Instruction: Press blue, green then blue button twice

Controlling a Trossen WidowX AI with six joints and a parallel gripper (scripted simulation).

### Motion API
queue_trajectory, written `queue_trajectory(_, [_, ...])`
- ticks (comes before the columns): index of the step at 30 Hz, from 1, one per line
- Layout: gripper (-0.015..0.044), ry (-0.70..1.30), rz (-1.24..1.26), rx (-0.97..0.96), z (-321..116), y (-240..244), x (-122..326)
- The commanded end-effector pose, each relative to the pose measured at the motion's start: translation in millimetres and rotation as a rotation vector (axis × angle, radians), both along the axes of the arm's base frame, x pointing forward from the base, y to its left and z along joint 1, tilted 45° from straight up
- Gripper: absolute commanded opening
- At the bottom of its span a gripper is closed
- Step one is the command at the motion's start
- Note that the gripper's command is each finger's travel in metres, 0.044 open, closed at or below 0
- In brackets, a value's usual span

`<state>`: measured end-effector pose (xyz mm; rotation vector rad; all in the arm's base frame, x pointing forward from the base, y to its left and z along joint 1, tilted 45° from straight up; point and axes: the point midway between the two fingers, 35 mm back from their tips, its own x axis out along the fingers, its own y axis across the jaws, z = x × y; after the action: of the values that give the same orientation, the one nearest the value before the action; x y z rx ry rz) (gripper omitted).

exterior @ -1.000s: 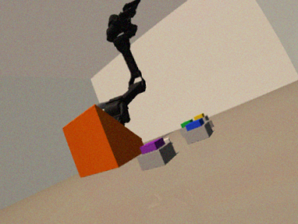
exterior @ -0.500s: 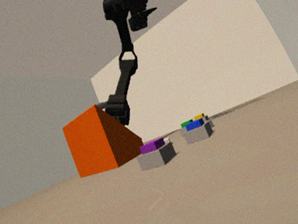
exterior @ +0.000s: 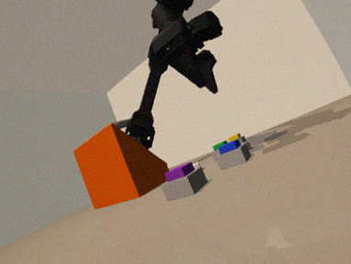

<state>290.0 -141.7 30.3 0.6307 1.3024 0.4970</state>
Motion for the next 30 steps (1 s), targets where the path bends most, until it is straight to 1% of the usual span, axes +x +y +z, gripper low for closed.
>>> queue_trajectory(1, [0.04, 0.114, 0.001, 0.039, -12.7, 13.1, -7.1])
queue_trajectory(7, [0.04, 0.114, 0.001, 0.039, -12.7, 13.1, -7.1])
queue_trajectory(9, [0.0348, 0.113, 0.001, 0.039, -20.3, 19.8, -5.0])
queue_trajectory(13, [0.0242, 0.112, 0.001, 0.042, -54.7, 54.4, 0.5])
queue_trajectory(21, [0.0033, 0.112, 0.002, 0.042, -56.4, 56.2, 0.5])
queue_trajectory(22, [0.002, 0.112, 0.002, 0.042, -56.4, 56.2, 0.5])
queue_trajectory(30, [0.002, 0.112, 0.002, 0.042, -56.4, 56.2, 0.5])
